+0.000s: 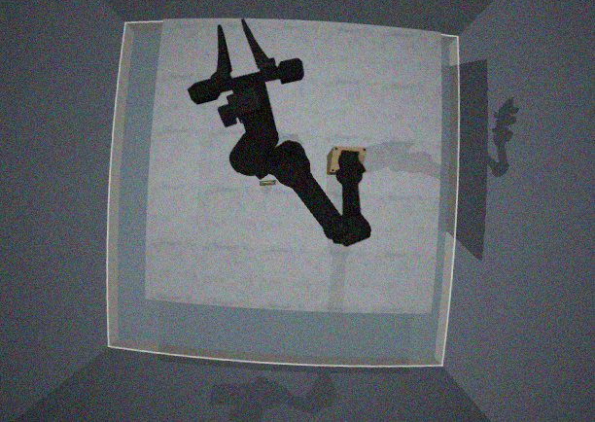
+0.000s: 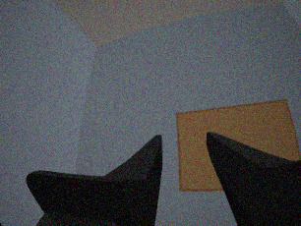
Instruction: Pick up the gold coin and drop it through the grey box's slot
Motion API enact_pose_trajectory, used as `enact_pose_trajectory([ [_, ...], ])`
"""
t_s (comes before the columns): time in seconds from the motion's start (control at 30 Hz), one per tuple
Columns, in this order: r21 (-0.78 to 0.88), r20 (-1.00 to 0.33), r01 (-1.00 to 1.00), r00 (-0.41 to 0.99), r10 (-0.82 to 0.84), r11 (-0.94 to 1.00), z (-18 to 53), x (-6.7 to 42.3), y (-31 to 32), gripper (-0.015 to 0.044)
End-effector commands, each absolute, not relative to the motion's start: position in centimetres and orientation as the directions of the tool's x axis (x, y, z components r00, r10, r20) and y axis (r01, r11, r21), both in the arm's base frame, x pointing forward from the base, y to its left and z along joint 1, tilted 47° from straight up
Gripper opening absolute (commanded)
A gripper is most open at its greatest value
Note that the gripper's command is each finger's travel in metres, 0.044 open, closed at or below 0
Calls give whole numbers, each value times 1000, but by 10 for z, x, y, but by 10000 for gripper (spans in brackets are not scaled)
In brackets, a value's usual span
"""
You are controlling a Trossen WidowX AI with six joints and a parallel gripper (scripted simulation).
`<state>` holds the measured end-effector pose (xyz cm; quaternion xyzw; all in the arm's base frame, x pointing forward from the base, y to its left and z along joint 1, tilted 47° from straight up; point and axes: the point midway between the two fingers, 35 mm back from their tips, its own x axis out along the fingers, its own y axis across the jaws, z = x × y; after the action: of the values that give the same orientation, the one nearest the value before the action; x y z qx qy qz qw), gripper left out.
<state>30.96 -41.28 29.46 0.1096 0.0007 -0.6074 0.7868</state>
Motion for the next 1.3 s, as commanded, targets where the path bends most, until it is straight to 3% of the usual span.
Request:
enact_pose_trajectory([
  [0.0,109,-214,934,356,-910,340,273,334,-396,161],
  [0.27,-6,-513,723,591,-623,691,194,399,-309,161],
  [0.53,64,-755,384,622,-207,921,126,423,-196,161],
  [0.87,360,-866,-15,367,341,933,71,390,-48,161],
  [1.1,619,-768,-142,97,634,772,72,339,48,161],
  [1.27,729,-679,-144,-34,733,669,76,311,82,161],
])
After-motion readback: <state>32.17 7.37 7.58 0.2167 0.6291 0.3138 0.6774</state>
